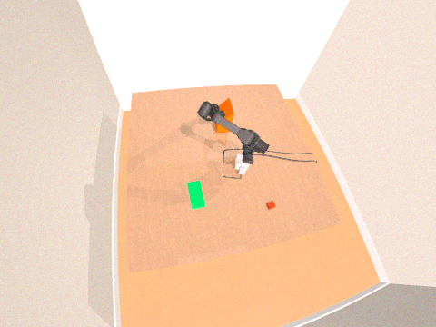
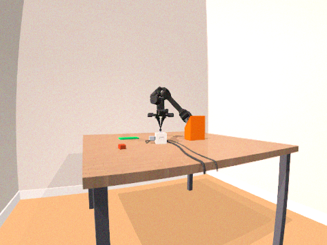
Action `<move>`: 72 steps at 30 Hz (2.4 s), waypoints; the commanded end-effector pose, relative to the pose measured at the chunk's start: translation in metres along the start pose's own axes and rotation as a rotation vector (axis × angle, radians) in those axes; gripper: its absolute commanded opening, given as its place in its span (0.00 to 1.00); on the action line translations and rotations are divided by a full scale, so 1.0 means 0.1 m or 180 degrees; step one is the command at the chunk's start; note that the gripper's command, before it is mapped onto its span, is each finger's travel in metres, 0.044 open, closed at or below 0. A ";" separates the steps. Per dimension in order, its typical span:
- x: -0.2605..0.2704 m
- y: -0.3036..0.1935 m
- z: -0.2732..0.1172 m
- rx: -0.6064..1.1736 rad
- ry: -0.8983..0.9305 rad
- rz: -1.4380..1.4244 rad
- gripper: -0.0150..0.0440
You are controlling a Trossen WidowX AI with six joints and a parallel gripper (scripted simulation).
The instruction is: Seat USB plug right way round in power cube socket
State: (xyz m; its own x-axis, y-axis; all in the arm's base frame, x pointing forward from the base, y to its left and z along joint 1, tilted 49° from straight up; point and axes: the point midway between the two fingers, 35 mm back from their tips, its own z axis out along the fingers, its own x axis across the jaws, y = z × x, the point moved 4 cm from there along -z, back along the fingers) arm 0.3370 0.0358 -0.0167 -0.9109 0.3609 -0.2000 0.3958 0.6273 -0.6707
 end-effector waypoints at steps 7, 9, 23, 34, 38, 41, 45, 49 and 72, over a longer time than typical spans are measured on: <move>0.01 0.00 0.02 0.0003 0.0009 -0.0021 0.25; 0.01 0.00 0.03 0.0003 0.0009 -0.0021 0.25; 0.01 0.00 0.04 0.0003 0.0009 -0.0021 0.25; 0.01 0.00 0.06 0.0003 0.0009 -0.0020 0.25; 0.01 0.00 0.06 0.0003 0.0009 -0.0020 0.25; 0.01 0.00 0.06 0.0003 0.0009 -0.0020 0.25; 0.01 0.00 0.07 0.0004 0.0009 -0.0020 0.25; 0.01 -0.01 0.07 0.0004 0.0009 -0.0020 0.25; 0.01 -0.01 0.10 0.0004 0.0009 -0.0020 0.25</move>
State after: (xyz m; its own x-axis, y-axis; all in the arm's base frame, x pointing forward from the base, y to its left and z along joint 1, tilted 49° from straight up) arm 0.3354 0.0298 -0.0228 -0.9104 0.3640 -0.1967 0.3961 0.6295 -0.6685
